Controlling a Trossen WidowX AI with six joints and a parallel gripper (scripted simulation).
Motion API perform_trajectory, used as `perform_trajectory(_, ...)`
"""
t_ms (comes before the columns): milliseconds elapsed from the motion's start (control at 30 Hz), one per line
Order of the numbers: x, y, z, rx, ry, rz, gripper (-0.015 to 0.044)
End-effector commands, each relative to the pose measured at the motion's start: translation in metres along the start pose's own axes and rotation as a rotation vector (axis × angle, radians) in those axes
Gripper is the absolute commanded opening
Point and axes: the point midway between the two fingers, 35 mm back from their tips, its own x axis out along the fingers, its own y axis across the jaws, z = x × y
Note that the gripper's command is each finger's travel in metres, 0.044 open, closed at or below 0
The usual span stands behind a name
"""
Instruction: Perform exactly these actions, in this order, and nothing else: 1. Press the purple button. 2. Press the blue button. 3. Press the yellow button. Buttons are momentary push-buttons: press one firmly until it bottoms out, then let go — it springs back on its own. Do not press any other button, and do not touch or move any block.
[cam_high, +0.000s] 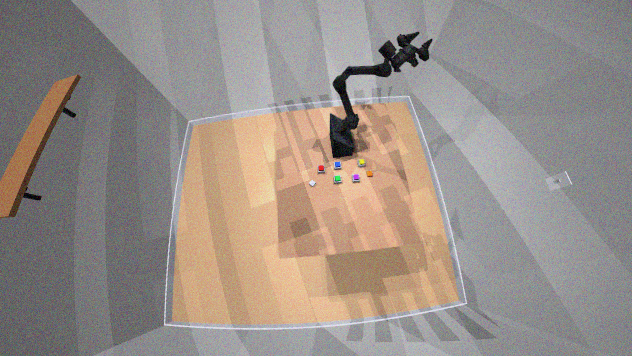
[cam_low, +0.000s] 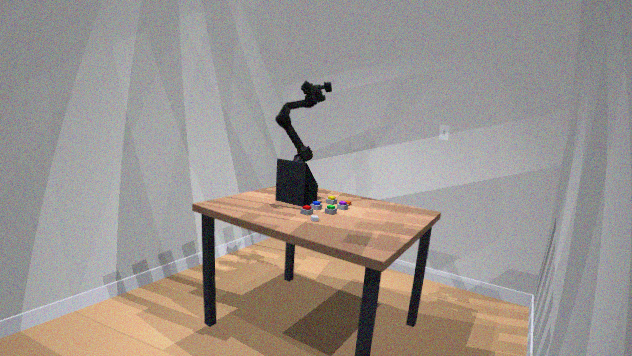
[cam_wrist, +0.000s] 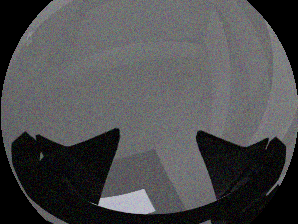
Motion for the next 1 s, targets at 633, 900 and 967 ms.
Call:
perform_trajectory(633,-0.122,0.237,0.281,0.934,-0.467,0.99,0.04)
perform_trajectory(900,-0.238,0.295,0.33,1.241,-0.331,1.498,0.04)
perform_trajectory(967,-0.271,0.305,0.338,1.312,-0.261,1.633,0.04)
